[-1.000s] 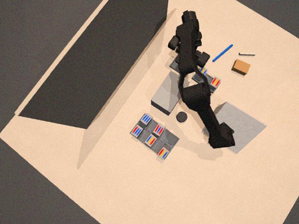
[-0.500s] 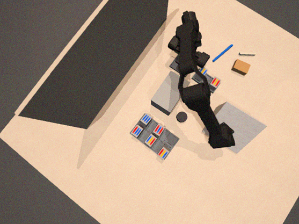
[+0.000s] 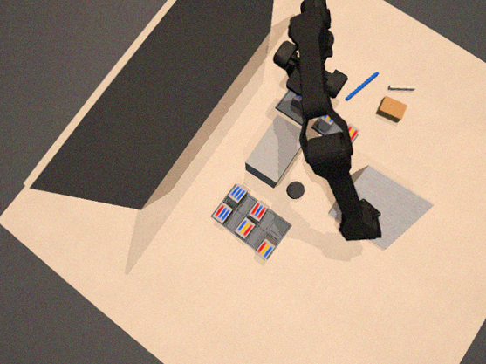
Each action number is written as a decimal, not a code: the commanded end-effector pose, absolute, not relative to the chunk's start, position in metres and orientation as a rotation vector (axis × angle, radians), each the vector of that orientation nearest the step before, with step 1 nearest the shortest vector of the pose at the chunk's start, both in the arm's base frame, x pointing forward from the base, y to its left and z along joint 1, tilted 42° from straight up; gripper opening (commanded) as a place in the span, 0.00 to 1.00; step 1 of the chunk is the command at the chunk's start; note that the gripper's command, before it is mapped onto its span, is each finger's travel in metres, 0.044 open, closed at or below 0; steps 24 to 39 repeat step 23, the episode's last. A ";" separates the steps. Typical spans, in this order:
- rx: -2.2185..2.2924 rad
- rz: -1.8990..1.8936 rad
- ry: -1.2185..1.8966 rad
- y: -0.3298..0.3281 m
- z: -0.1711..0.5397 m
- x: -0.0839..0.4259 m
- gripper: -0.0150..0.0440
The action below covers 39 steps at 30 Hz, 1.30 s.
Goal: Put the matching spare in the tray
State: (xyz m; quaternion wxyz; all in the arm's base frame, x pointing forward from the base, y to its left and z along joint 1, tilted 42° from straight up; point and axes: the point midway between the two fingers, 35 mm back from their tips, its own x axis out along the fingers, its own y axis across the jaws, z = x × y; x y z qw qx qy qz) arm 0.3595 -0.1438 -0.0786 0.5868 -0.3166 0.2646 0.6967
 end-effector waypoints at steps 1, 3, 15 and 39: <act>-0.737 1.621 0.620 -0.170 -0.049 0.358 1.00; -0.737 1.621 0.620 -0.170 -0.049 0.358 1.00; -0.732 1.604 0.624 -0.170 -0.055 0.357 1.00; -0.732 1.604 0.624 -0.170 -0.055 0.357 1.00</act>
